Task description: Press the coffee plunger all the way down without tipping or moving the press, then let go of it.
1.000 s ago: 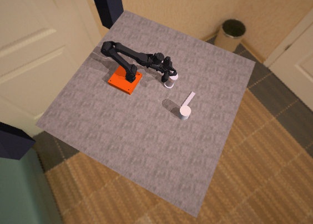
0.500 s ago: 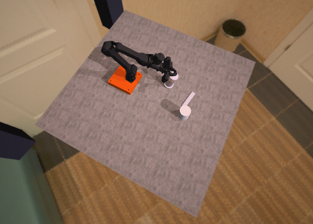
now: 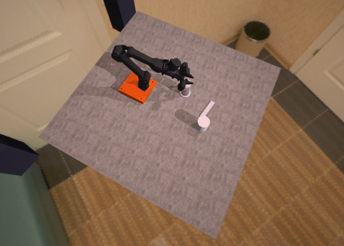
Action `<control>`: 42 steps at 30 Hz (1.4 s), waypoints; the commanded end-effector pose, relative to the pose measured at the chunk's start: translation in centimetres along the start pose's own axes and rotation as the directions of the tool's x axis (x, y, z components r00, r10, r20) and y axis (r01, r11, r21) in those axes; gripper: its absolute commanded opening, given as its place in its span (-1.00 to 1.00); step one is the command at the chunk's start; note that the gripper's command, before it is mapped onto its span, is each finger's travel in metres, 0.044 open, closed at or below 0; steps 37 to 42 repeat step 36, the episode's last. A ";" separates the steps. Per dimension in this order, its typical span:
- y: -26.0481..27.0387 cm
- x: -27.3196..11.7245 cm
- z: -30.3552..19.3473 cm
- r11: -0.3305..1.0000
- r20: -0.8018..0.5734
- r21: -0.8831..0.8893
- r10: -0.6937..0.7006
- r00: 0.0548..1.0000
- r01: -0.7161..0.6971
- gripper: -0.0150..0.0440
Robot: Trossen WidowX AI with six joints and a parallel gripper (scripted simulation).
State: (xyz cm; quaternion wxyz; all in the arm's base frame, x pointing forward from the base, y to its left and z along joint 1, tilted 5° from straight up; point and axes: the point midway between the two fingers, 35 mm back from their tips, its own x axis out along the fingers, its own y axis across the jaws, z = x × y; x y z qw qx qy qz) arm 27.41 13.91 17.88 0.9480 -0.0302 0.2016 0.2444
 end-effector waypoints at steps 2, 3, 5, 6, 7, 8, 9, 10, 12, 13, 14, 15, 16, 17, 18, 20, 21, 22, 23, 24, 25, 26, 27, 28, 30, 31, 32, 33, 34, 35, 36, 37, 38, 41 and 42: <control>0.0 0.0 0.0 1.000 -0.002 0.000 0.000 1.000 0.000 0.54; 0.0 0.0 0.0 1.000 -0.002 0.000 0.000 1.000 0.000 0.63; 0.0 0.0 0.0 1.000 -0.002 0.000 0.000 1.000 0.000 0.80; 0.0 0.0 0.0 1.000 -0.002 0.000 0.000 1.000 0.000 0.89; 0.0 0.0 0.0 1.000 -0.002 0.000 0.000 1.000 0.000 0.98; 0.0 0.0 0.0 1.000 -0.002 0.000 0.000 1.000 0.000 1.00; 0.0 0.0 0.0 1.000 -0.002 0.000 0.000 1.000 0.000 1.00; 0.0 0.0 0.0 1.000 -0.002 0.000 0.000 1.000 0.000 1.00; 0.0 -0.4 0.4 1.000 -0.004 0.000 0.000 1.000 0.000 1.00; -0.1 -0.8 0.9 1.000 -0.005 0.001 0.000 1.000 0.000 1.00; -0.1 -1.3 1.4 1.000 -0.008 0.001 0.000 1.000 0.000 1.00; -0.1 -2.1 2.1 1.000 -0.011 0.002 0.000 1.000 0.000 1.00; -0.2 -2.9 2.8 1.000 -0.013 0.000 -0.001 1.000 0.001 1.00; -0.2 -3.8 3.5 1.000 -0.016 0.000 -0.002 1.000 0.002 1.00; -0.2 -4.9 4.2 1.000 -0.021 0.002 0.000 1.000 0.000 1.00; -0.1 -6.5 5.0 1.000 -0.027 0.005 0.002 1.000 -0.002 1.00; -0.1 -6.7 5.1 1.000 -0.027 0.005 0.002 1.000 -0.002 1.00; -0.1 -6.7 5.0 1.000 -0.027 0.005 0.002 1.000 -0.002 1.00; -0.1 -6.6 4.9 1.000 -0.027 0.005 0.002 1.000 -0.002 1.00; -0.1 -6.6 4.8 1.000 -0.027 0.005 0.002 1.000 -0.002 1.00; -0.1 -6.5 4.8 1.000 -0.027 0.005 0.002 1.000 -0.002 1.00; -0.1 -6.5 4.8 1.000 -0.027 0.005 0.002 1.000 -0.002 1.00; -0.1 -6.5 4.8 1.000 -0.027 0.005 0.002 1.000 -0.002 1.00; -0.1 -6.5 4.8 1.000 -0.027 0.005 0.002 1.000 -0.002 1.00; -0.1 -6.5 4.8 1.000 -0.027 0.005 0.002 1.000 -0.002 1.00; -0.1 -6.5 4.8 1.000 -0.027 0.005 0.002 1.000 -0.002 1.00; -0.1 -6.5 4.8 1.000 -0.027 0.005 0.002 1.000 -0.002 1.00; -0.1 -6.5 4.8 1.000 -0.027 0.005 0.002 1.000 -0.002 1.00; -0.1 -6.5 4.8 1.000 -0.027 0.005 0.002 1.000 -0.002 1.00; -0.1 -6.5 4.8 1.000 -0.027 0.005 0.002 1.000 -0.002 1.00; -0.1 -6.5 4.8 1.000 -0.027 0.005 0.002 1.000 -0.002 1.00; -0.1 -6.5 4.8 1.000 -0.027 0.005 0.002 1.000 -0.002 1.00; -0.1 -6.5 4.8 1.000 -0.027 0.005 0.002 1.000 -0.002 1.00; -0.1 -6.5 4.8 1.000 -0.027 0.005 0.002 1.000 -0.002 1.00; -0.1 -6.5 4.8 1.000 -0.027 0.005 0.002 1.000 -0.002 1.00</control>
